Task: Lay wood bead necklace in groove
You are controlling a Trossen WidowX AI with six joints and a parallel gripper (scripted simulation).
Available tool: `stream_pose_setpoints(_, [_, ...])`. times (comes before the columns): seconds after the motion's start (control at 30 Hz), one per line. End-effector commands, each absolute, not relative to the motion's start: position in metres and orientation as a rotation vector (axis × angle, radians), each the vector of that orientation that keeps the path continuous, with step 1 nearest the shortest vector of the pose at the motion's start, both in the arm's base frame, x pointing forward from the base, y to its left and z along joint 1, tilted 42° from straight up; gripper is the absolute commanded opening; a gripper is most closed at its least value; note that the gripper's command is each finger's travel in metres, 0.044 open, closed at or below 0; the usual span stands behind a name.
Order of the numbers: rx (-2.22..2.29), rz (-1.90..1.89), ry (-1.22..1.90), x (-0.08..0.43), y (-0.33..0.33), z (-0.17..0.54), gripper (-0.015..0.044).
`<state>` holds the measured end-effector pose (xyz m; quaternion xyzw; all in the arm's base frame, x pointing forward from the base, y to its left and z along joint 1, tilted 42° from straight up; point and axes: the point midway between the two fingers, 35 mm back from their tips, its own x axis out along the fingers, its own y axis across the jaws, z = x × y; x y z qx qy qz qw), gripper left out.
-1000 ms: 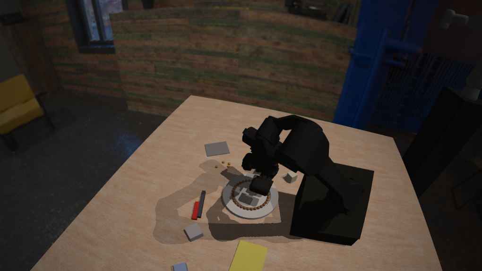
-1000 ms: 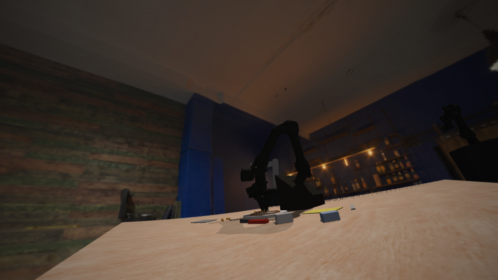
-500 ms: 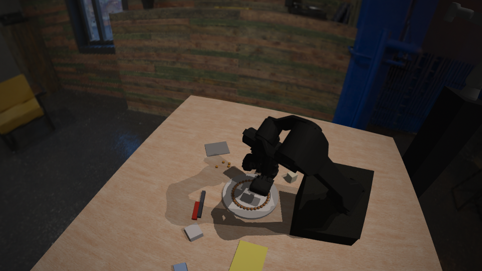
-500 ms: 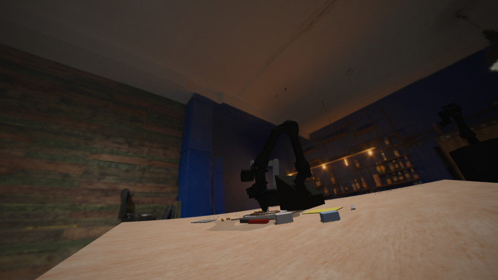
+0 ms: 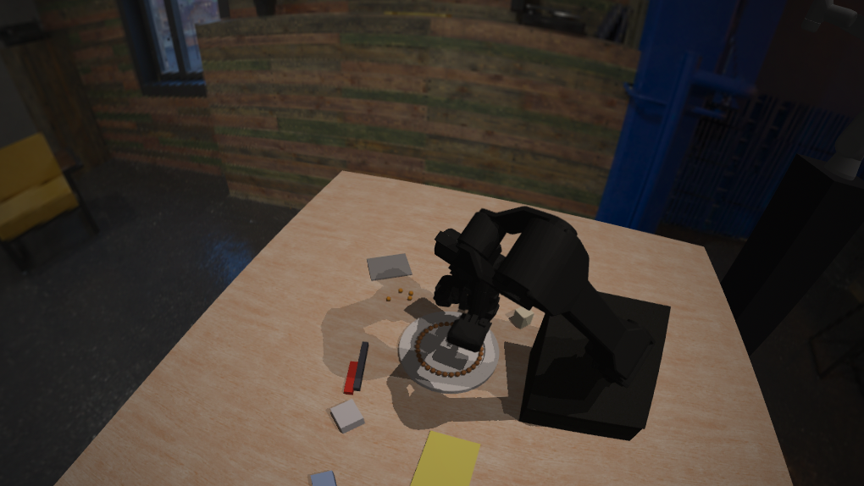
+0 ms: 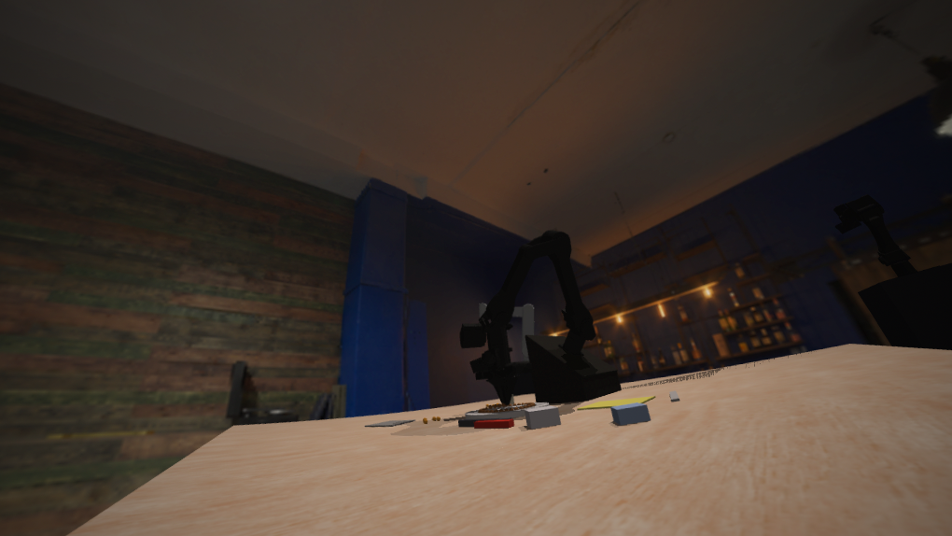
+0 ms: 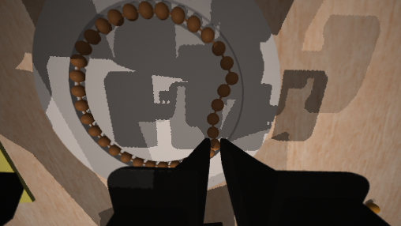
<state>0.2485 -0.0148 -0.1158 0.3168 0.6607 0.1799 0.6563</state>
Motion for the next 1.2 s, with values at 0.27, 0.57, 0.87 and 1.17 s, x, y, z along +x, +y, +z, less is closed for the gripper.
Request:
stream_pose_setpoints(0.27, [0.718, 0.408, 1.497, 0.2486, -0.0149, -0.1157, 0.0000])
stream_pose_setpoints(0.57, [0.725, 0.408, 1.500, 0.2472, -0.0182, -0.1103, 0.0000])
stream_pose_setpoints(0.87, [0.724, 0.408, 1.501, 0.2454, -0.0201, -0.1148, 0.0000])
stream_pose_setpoints(1.17, [0.720, 0.409, 1.495, 0.2466, -0.0183, -0.1176, 0.0026])
